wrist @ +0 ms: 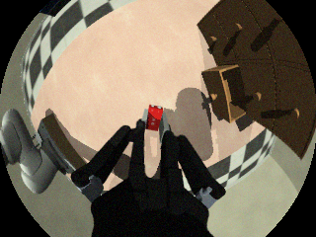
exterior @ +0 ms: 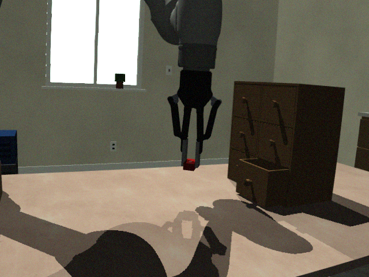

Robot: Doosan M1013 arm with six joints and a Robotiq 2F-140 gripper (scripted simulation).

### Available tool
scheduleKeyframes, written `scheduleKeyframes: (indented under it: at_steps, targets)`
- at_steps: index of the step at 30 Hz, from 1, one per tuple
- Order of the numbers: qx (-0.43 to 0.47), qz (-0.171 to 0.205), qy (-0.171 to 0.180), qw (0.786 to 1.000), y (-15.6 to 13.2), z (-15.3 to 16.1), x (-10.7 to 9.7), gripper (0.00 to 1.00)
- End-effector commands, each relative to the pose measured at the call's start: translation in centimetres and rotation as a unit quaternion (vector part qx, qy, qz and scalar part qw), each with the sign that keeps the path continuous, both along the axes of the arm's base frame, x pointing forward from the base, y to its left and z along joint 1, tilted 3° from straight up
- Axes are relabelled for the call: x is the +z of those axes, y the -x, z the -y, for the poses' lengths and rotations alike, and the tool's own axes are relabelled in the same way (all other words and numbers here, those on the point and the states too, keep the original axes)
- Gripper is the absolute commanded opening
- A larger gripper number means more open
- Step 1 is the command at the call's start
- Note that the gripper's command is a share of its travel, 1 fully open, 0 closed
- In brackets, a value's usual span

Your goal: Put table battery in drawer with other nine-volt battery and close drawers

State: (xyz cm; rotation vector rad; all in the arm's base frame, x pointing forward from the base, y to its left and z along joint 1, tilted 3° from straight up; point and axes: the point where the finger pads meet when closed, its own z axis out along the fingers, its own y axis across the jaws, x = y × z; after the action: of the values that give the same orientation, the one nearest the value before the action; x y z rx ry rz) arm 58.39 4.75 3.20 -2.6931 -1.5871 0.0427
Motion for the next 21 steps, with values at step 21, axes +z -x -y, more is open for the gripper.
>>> scheduleKeyframes:
  at_steps: [21]
  targets:
    - [-0.443,0.005,0.033,0.896,-2.75,-1.0,0.78,0.14]
